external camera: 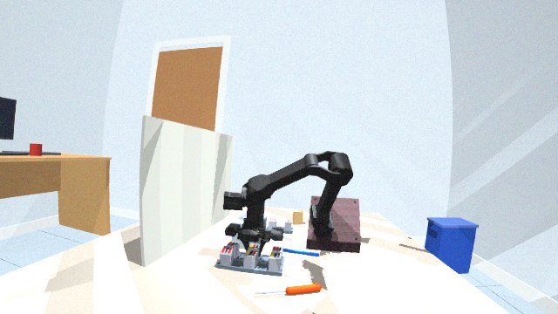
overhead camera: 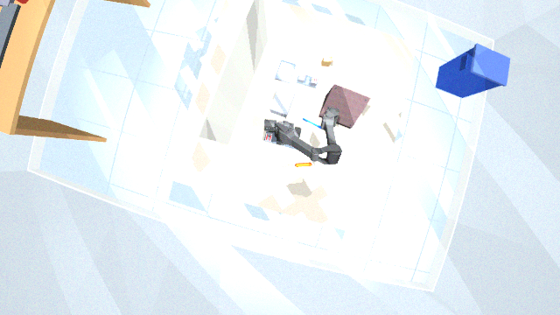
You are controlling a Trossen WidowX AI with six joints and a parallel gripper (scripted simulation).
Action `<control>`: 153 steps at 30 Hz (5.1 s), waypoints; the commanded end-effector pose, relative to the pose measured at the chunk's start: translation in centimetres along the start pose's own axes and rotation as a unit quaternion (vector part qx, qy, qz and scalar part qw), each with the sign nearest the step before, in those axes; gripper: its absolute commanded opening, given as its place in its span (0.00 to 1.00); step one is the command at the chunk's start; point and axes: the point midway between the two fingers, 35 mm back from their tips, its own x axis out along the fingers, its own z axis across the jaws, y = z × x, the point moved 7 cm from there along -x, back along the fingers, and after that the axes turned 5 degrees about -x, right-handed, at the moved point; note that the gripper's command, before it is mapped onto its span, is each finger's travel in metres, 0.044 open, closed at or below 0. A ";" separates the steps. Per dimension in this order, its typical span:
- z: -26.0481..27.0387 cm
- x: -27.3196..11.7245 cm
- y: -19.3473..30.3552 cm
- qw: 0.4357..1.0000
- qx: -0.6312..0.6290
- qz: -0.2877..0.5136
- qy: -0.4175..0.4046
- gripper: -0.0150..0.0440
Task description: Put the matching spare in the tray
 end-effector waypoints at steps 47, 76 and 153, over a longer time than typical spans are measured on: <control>-4.0 -12.4 4.8 1.000 0.003 0.017 0.000 0.25; -7.7 -13.3 18.2 0.999 0.038 0.028 -0.008 0.25; -4.5 -8.7 37.2 1.000 -0.001 0.013 0.000 0.25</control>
